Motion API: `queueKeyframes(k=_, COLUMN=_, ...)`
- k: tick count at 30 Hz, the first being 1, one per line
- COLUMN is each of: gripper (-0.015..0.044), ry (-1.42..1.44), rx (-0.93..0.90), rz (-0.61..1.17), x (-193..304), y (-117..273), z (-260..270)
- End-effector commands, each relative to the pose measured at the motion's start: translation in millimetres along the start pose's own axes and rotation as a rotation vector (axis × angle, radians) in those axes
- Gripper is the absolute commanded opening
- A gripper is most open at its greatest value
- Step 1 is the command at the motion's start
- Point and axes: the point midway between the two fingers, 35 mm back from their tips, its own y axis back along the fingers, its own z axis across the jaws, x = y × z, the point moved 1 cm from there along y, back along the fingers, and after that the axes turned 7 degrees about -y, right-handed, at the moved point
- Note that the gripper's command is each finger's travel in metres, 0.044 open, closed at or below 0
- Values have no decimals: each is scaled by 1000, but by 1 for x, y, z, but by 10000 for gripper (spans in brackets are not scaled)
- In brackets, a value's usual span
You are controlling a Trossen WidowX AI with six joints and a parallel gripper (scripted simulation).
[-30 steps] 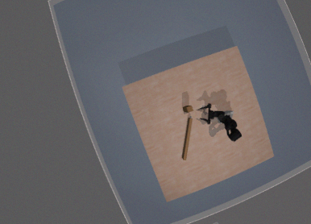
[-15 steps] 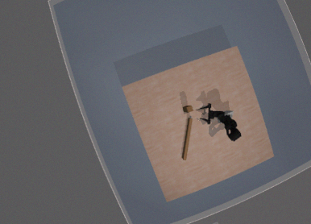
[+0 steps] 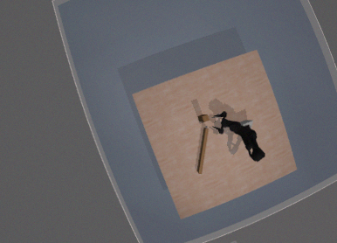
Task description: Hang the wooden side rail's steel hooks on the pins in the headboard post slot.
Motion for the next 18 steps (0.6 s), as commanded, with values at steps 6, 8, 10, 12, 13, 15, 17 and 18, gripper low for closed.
queueKeyframes(k=6, gripper=440, ry=-186, rx=261, rz=76, x=-33, y=6, z=58)
queueKeyframes(k=8, gripper=440, ry=-211, rx=314, rz=83, x=-34, y=15, z=71)
queueKeyframes(k=10, gripper=440, ry=-220, rx=333, rz=85, x=-34, y=20, z=76)
queueKeyframes(k=12, gripper=440, ry=-220, rx=333, rz=85, x=-34, y=20, z=76)
queueKeyframes(k=13, gripper=440, ry=-220, rx=333, rz=85, x=-34, y=20, z=76)
queueKeyframes(k=15, gripper=440, ry=-220, rx=333, rz=85, x=-34, y=20, z=76)
queueKeyframes(k=17, gripper=440, ry=-220, rx=333, rz=85, x=-34, y=20, z=76)
queueKeyframes(k=18, gripper=440, ry=-220, rx=333, rz=85, x=-34, y=20, z=76)
